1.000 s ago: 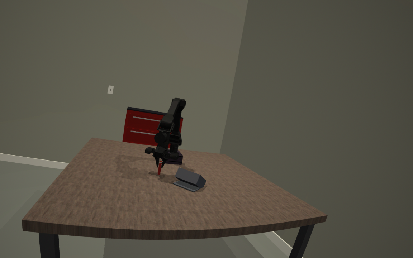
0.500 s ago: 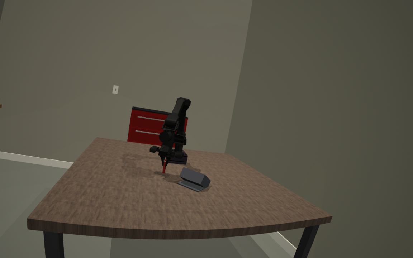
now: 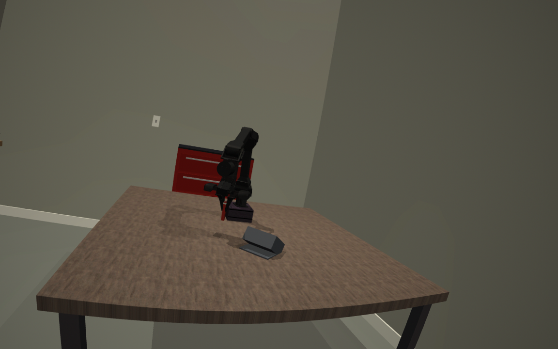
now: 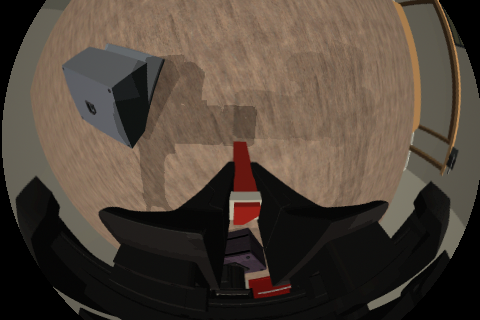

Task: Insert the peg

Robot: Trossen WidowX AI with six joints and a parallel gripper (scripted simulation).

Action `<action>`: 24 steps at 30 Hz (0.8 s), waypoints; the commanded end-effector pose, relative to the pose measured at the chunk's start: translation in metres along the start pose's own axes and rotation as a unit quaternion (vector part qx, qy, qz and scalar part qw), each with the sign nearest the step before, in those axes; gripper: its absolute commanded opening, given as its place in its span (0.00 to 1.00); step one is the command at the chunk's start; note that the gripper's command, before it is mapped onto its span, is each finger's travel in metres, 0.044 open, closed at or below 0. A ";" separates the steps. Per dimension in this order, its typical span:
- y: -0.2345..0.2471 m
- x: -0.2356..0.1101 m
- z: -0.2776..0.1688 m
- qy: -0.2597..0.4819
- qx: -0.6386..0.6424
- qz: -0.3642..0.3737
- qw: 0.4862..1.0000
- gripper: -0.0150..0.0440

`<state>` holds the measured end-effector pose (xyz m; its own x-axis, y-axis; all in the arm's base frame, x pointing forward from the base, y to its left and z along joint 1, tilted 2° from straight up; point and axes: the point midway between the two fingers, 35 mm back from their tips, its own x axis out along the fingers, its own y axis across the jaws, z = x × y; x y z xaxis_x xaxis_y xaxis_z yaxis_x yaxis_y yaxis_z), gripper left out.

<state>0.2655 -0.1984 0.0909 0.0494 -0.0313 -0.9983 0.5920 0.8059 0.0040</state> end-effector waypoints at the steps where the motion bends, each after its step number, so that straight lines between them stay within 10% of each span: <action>1: 0.000 -0.011 0.000 0.000 -0.002 0.002 1.000 0.25; 24: 0.025 -0.013 0.004 -0.013 0.018 -0.025 0.999 0.25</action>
<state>0.2800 -0.1817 0.1037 0.0397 -0.0763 -0.9963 0.6157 0.7872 -0.0358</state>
